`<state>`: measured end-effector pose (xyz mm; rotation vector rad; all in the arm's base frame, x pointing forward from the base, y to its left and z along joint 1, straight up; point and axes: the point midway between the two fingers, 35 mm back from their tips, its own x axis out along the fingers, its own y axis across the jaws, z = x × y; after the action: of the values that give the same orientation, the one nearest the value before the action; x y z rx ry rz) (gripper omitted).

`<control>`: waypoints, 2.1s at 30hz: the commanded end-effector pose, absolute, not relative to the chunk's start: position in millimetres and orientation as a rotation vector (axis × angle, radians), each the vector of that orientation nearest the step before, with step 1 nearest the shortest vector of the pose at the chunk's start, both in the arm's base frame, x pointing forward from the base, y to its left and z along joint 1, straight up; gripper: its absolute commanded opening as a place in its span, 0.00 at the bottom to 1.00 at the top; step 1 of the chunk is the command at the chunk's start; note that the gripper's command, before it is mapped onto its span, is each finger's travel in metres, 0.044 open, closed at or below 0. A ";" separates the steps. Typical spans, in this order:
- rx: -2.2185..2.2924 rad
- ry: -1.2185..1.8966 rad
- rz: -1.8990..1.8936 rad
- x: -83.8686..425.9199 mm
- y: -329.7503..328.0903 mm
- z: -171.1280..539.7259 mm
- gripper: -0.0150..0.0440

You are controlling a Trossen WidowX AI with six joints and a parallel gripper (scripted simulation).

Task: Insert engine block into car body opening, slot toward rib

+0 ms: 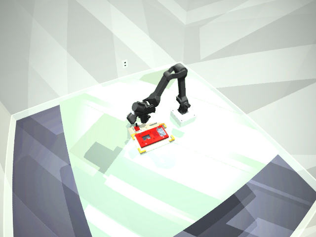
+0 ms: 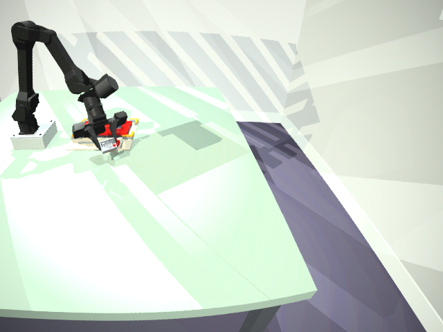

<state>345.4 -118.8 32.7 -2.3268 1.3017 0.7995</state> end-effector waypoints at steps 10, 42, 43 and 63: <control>-2.331 1.312 0.814 343.5 -119.3 12.7 0.25; -2.331 1.311 0.814 349.1 -120.0 0.5 0.25; -2.331 1.311 0.814 349.1 -120.0 -0.5 0.25; -2.329 1.305 0.777 351.3 -120.5 3.5 0.88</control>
<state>351.5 -120.7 3.4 -2.3292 1.3055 0.7745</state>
